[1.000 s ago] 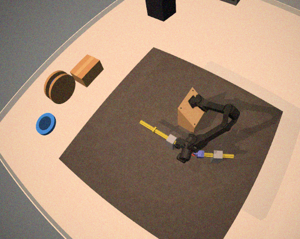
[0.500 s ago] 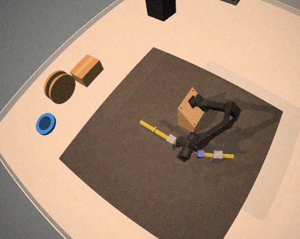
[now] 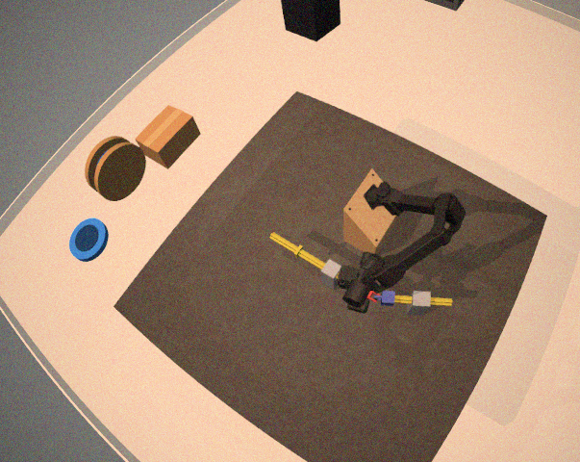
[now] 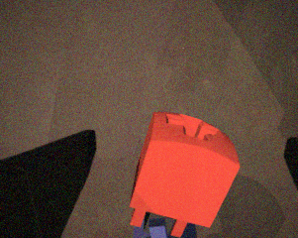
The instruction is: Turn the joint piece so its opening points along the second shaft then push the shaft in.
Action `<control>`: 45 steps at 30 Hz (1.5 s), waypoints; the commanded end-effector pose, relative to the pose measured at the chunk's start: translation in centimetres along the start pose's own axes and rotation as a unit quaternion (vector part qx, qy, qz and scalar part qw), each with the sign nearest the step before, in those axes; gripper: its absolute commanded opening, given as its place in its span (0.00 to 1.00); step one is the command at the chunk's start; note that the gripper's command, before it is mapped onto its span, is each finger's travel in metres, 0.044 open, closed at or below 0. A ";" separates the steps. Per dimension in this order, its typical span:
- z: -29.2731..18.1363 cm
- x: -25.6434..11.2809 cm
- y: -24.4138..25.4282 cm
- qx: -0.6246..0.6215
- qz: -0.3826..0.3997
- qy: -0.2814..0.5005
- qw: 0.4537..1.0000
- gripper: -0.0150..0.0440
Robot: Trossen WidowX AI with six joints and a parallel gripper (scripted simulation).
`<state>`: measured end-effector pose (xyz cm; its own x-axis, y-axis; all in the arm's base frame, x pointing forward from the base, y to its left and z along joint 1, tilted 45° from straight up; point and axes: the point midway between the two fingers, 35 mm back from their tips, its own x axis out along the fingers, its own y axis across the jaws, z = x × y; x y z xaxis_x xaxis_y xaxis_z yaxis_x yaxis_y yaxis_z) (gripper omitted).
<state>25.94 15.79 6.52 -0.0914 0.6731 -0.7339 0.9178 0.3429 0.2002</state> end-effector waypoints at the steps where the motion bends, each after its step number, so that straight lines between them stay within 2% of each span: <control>1: 0.1 -1.4 0.4 -0.062 0.006 -0.002 0.998 1.00; 16: 0.5 -5.9 0.3 -0.316 0.006 0.001 0.949 1.00; 34: 0.2 -11.2 -0.5 -0.580 0.018 0.006 0.815 1.00; 37: 0.2 -11.7 -0.5 -0.598 0.020 0.007 0.801 1.00; 45: 0.4 -11.2 -0.7 -0.584 0.017 0.013 0.812 1.00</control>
<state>26.49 7.72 14.54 -0.0910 0.7003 -0.7080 -0.0919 0.7020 0.7062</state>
